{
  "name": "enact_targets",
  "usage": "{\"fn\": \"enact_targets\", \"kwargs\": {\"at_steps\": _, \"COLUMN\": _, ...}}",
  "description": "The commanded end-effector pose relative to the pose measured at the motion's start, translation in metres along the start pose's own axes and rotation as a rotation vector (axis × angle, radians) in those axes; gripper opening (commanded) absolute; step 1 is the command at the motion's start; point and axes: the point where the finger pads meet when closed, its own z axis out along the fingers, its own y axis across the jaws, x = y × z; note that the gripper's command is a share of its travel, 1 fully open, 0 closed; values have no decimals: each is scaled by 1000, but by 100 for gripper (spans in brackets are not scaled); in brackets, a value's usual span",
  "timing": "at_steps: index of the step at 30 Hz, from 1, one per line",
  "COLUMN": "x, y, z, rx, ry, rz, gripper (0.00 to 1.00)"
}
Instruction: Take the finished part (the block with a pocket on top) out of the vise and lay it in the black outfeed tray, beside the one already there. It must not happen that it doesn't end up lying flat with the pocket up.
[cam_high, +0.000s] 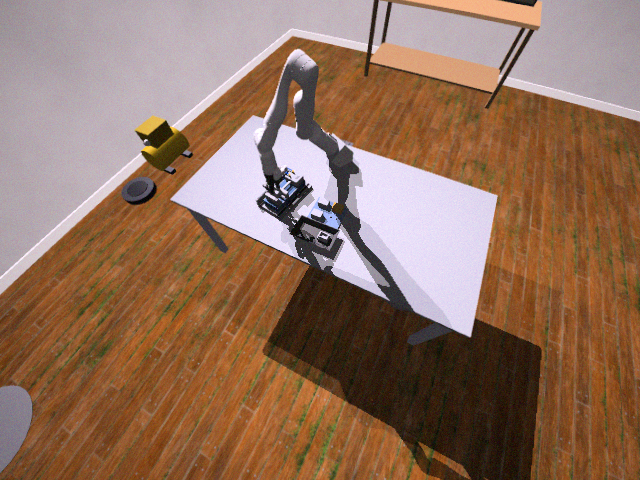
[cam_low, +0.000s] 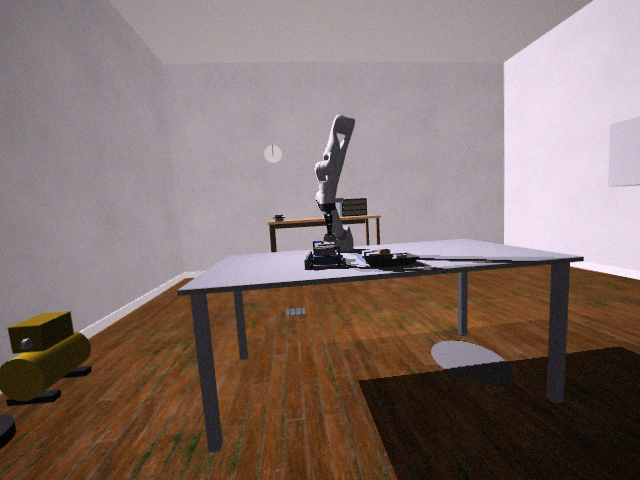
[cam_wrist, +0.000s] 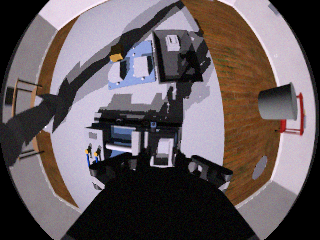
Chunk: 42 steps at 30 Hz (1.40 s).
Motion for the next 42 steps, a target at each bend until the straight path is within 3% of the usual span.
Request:
{"fn": "enact_targets", "kwargs": {"at_steps": 1, "x": 10, "y": 12, "z": -4, "rx": -15, "ry": -11, "rz": -16, "gripper": 0}}
{"fn": "enact_targets", "kwargs": {"at_steps": 8, "x": 54, "y": 37, "z": -8, "rx": -29, "ry": -10, "rz": -48, "gripper": 0}}
{"fn": "enact_targets", "kwargs": {"at_steps": 10, "x": 54, "y": 37, "z": -8, "rx": -29, "ry": -10, "rz": -48, "gripper": 0}}
{"fn": "enact_targets", "kwargs": {"at_steps": 17, "x": 111, "y": 52, "z": -8, "rx": -30, "ry": -6, "rz": -85, "gripper": 0}}
{"fn": "enact_targets", "kwargs": {"at_steps": 25, "x": 174, "y": 55, "z": -3, "rx": -15, "ry": -5, "rz": -125, "gripper": 0}}
{"fn": "enact_targets", "kwargs": {"at_steps": 27, "x": 174, "y": 55, "z": -3, "rx": -15, "ry": -5, "rz": -125, "gripper": 0}}
{"fn": "enact_targets", "kwargs": {"at_steps": 35, "x": 215, "y": 49, "z": 4, "rx": 4, "ry": -6, "rz": -151, "gripper": 0}}
{"fn": "enact_targets", "kwargs": {"at_steps": 42, "x": 229, "y": 45, "z": 7, "rx": 12, "ry": -7, "rz": -159, "gripper": 0}}
